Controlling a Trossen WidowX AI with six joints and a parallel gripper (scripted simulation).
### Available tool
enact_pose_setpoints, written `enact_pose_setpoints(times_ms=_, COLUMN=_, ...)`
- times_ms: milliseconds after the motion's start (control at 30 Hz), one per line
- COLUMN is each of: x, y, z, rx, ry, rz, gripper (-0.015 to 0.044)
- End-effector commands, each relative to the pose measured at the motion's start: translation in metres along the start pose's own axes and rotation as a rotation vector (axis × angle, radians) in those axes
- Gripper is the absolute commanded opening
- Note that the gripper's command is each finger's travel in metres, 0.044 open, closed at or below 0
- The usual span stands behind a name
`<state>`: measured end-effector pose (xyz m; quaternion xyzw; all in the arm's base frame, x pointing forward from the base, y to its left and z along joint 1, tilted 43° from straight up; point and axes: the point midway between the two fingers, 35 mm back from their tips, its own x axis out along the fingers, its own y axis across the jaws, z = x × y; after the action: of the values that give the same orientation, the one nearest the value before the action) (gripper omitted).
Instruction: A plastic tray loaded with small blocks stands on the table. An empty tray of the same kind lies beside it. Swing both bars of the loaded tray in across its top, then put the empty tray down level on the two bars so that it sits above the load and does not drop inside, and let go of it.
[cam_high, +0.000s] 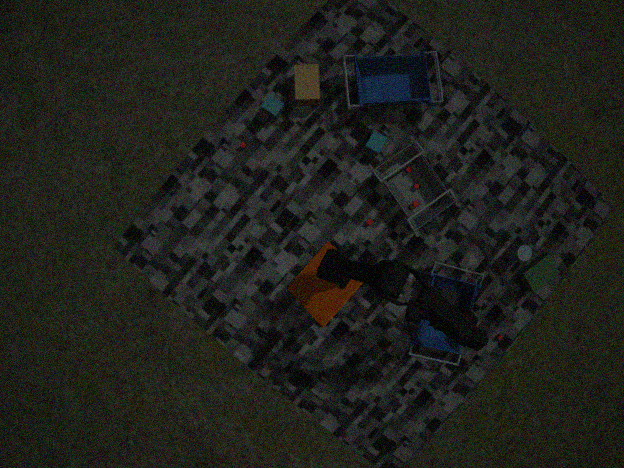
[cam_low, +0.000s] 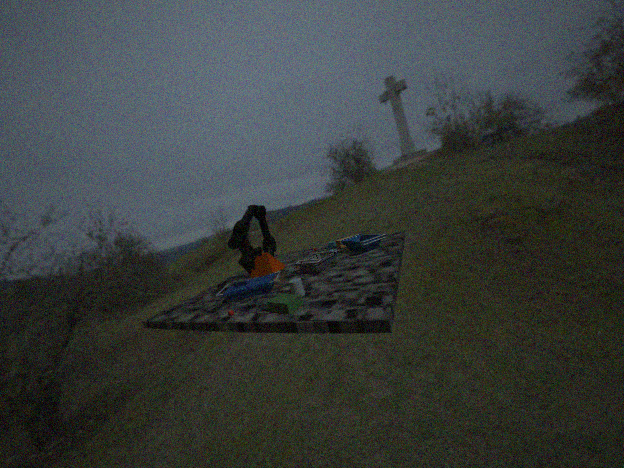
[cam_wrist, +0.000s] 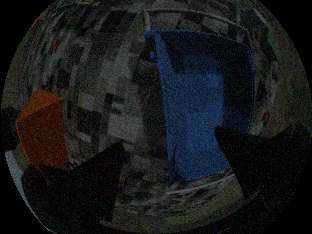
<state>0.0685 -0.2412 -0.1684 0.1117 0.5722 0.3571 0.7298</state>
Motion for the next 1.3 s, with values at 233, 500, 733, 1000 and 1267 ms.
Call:
enact_pose_setpoints(times_ms=233, x=0.018, y=0.0, z=-0.004, rx=0.034, ry=0.002, rz=0.005, gripper=0.044)
enact_pose_setpoints(times_ms=500, x=0.071, y=0.0, z=-0.004, rx=0.034, ry=0.002, rz=0.005, gripper=0.044)
enact_pose_setpoints(times_ms=733, x=0.087, y=0.002, z=-0.004, rx=0.033, ry=0.002, rz=0.005, gripper=0.044)
enact_pose_setpoints(times_ms=1000, x=0.087, y=0.002, z=-0.004, rx=0.033, ry=0.002, rz=0.005, gripper=0.0396)
enact_pose_setpoints(times_ms=1267, x=0.087, y=0.002, z=-0.004, rx=0.033, ry=0.002, rz=0.005, gripper=0.0279)
